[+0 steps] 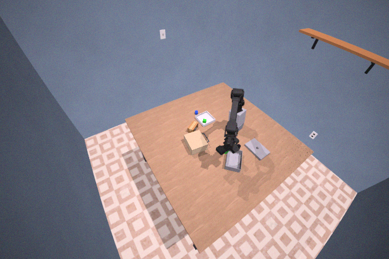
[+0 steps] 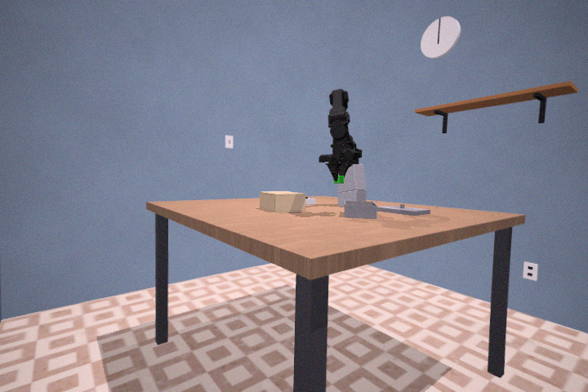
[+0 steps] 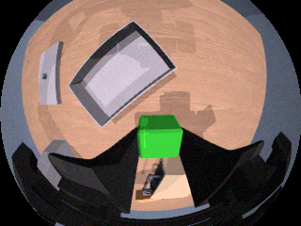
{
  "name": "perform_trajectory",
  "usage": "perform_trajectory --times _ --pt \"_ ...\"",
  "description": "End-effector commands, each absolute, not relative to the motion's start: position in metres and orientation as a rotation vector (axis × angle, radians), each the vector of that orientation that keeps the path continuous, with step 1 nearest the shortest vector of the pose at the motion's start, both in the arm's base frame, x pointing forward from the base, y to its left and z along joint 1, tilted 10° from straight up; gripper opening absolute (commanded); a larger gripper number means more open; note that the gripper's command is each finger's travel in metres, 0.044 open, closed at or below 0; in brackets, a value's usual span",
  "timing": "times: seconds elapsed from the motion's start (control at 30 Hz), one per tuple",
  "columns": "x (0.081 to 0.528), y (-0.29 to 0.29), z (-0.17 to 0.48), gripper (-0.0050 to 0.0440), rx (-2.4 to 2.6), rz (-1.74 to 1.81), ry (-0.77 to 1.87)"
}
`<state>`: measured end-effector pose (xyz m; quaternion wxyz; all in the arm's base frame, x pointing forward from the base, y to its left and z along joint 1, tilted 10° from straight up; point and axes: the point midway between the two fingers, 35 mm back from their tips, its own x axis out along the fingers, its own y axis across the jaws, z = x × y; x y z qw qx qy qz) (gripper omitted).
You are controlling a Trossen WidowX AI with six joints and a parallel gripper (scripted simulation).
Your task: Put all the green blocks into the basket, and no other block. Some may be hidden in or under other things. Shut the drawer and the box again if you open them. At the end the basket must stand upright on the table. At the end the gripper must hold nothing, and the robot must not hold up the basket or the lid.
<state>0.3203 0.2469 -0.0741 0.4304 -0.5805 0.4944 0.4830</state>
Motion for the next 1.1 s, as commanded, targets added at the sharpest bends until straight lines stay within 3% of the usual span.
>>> perform_trajectory --times 0.0,0.6,1.07 --pt "0.339 0.205 -0.066 0.0 -1.236 0.975 1.353" --pt "0.376 0.062 -0.041 0.0 -0.416 0.148 1.535" --pt "0.367 -0.032 -0.025 0.0 0.112 -0.357 1.487"
